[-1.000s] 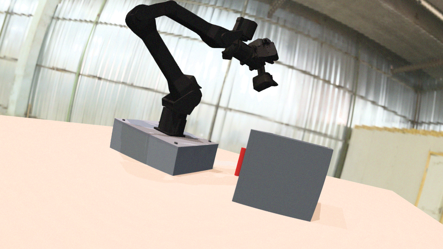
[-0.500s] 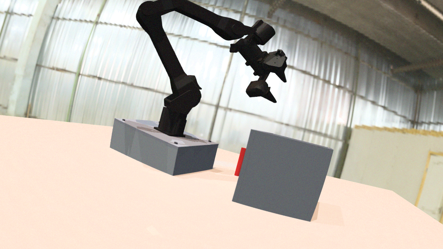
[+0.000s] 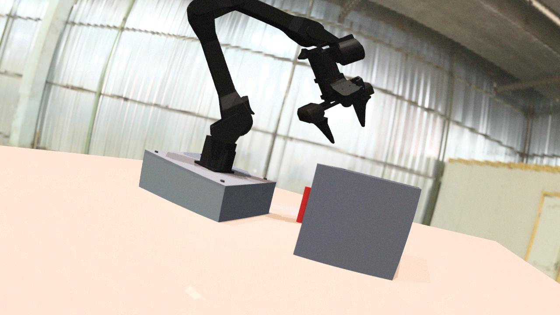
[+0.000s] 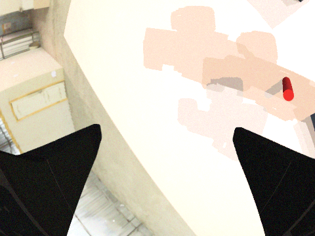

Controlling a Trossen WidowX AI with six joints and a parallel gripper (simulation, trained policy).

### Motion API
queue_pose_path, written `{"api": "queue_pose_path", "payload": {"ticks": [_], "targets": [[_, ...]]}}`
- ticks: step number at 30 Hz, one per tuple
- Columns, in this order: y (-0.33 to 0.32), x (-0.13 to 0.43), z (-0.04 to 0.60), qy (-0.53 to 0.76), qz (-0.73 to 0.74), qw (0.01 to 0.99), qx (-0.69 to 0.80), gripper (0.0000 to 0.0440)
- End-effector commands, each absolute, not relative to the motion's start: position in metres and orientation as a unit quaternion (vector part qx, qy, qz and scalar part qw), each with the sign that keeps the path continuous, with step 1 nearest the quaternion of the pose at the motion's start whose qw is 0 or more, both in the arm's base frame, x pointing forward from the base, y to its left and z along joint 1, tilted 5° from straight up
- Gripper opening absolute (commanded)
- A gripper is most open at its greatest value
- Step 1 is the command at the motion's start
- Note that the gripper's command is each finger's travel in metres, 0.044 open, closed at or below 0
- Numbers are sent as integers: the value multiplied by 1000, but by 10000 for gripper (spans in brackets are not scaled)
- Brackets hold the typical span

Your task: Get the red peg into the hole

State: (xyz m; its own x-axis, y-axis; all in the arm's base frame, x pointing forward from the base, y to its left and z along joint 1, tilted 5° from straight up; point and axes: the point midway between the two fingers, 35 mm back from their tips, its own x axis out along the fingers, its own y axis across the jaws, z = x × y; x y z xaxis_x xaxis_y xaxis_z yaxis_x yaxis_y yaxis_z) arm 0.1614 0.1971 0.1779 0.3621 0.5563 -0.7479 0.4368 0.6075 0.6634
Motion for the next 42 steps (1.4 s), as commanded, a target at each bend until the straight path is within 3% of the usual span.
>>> {"api": "queue_pose_path", "payload": {"ticks": [1, 21, 42], "targets": [[189, 162, 173, 578, -7, 679, 452, 440], [158, 147, 122, 634, -266, 580, 438, 440], [143, 139, 55, 639, -381, 550, 378, 411]]}}
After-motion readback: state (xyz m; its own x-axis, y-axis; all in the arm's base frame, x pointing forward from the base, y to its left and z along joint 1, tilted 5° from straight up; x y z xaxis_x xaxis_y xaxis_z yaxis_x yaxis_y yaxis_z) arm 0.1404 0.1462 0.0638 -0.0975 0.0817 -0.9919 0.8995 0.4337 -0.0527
